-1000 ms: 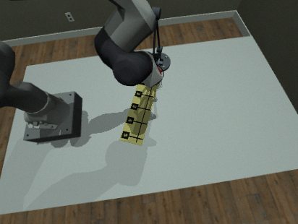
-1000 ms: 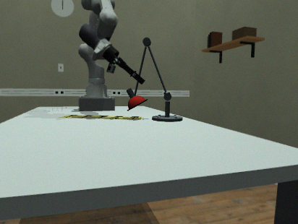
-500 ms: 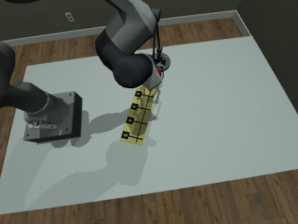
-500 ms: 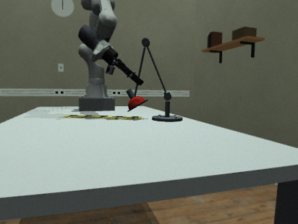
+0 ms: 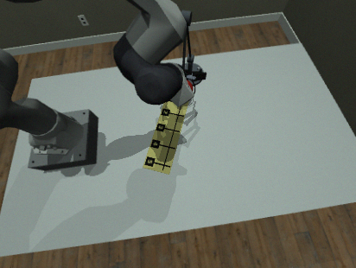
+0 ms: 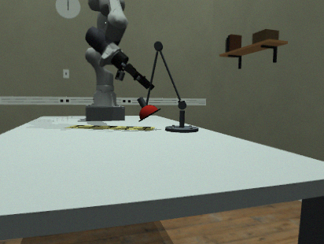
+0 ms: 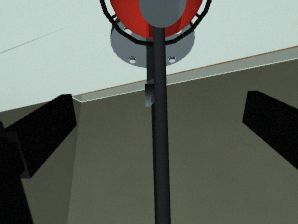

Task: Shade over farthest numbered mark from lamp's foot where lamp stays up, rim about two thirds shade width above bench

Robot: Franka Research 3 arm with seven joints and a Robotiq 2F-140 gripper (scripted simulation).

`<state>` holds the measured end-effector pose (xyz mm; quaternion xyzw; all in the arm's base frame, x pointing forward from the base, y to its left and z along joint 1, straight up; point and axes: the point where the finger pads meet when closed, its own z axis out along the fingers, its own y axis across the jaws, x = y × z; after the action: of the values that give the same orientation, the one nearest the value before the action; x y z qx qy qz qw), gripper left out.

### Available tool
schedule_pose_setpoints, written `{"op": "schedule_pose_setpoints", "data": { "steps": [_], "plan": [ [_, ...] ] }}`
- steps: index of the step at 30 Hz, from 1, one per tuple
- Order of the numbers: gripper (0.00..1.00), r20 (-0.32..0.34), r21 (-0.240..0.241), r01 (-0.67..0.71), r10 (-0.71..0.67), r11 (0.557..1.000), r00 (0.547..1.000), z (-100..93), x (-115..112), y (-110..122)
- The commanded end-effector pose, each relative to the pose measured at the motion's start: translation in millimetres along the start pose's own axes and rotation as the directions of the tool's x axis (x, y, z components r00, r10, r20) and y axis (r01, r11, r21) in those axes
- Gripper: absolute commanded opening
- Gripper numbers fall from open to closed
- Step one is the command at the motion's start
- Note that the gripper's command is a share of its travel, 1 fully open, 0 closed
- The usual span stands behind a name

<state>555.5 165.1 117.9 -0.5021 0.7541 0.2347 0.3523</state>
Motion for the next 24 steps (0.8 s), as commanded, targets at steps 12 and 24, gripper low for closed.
{"op": "schedule_pose_setpoints", "data": {
  "steps": [12,24],
  "plan": [
    [1.0,0.0,0.0,-0.001,0.001,1.0,1.0,0.0,0.4,-0.1],
    [1.0,0.0,0.0,0.0,0.0,1.0,1.0,0.0,0.0,-0.1]
  ]
}}
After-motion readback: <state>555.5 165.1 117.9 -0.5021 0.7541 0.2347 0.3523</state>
